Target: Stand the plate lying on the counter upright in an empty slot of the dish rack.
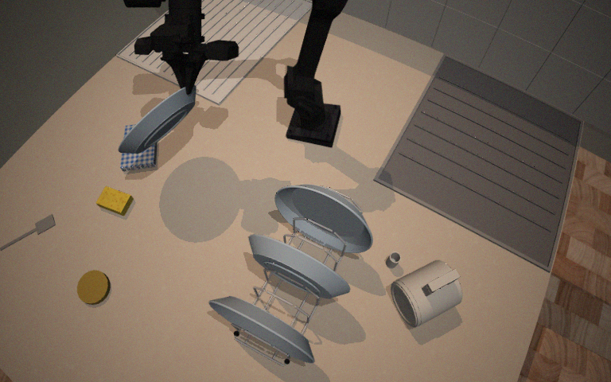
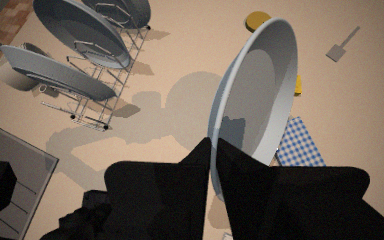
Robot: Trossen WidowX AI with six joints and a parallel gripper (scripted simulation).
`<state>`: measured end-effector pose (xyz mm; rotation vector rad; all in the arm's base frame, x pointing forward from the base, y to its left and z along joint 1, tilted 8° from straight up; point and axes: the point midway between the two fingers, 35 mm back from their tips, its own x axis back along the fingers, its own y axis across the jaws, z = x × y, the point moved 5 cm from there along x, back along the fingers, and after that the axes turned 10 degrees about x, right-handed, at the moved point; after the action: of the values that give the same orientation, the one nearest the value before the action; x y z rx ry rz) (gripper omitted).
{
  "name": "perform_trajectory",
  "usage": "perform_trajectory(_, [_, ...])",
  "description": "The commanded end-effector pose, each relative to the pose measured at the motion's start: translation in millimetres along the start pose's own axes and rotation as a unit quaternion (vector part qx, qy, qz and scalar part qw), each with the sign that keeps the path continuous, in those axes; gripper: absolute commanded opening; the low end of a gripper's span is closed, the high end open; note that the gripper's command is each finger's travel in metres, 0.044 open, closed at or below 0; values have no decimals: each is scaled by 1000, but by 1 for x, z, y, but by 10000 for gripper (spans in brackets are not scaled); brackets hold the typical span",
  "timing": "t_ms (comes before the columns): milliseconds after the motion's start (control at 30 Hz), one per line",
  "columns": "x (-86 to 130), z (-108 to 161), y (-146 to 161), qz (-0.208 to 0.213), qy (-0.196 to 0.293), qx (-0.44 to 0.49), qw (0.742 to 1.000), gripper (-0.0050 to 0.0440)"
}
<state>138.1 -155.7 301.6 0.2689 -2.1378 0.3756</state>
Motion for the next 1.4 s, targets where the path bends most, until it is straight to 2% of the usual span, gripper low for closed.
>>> perform_trajectory(0, [10,-6,3,21,-20,-26,999,0])
perform_trajectory(567, [26,-11,8,42,-62,-171,982,0])
perform_trajectory(1367, [26,-11,8,43,-63,-173,982,0])
